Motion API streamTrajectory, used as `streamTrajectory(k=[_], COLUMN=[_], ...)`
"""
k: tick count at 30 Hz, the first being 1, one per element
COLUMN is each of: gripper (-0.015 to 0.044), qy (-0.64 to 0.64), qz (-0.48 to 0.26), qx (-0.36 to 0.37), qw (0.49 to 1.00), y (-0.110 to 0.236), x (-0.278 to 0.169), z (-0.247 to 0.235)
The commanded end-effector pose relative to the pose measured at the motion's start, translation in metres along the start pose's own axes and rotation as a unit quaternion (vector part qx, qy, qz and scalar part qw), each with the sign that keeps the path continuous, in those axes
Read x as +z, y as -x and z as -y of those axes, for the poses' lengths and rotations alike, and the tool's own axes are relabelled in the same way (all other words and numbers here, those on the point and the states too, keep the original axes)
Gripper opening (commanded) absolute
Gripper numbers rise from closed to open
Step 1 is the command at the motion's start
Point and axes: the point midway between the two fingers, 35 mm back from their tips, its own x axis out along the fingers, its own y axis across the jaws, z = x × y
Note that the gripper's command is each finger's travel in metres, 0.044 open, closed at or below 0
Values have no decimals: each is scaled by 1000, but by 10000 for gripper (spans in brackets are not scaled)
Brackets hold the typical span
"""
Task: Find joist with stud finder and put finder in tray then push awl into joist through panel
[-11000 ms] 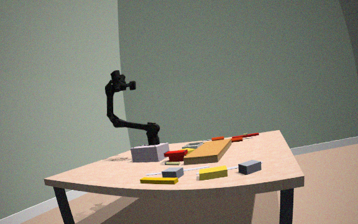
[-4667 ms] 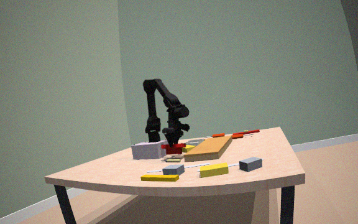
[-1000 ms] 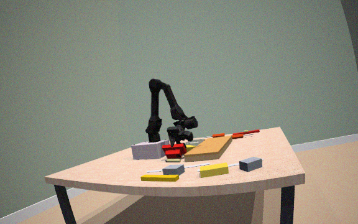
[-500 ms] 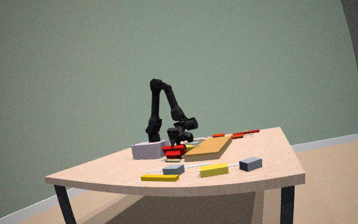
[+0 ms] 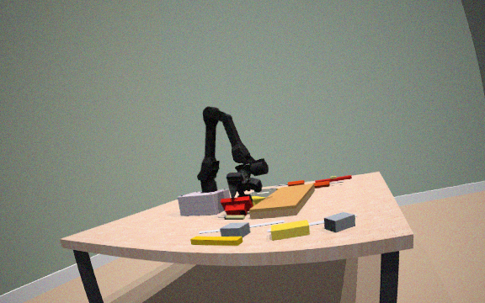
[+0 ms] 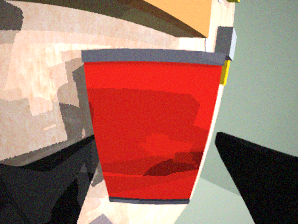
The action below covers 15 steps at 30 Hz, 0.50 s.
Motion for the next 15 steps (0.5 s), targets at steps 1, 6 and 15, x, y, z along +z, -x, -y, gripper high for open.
streamTrajectory(k=[1, 6, 15], gripper=[440, 440, 440], qy=[-3, -3, -2], qz=[2, 2, 2], qx=[-2, -2, -1], qw=[1000, 1000, 1000], y=[5, 11, 22], x=[1, 2, 1], z=[1, 0, 0])
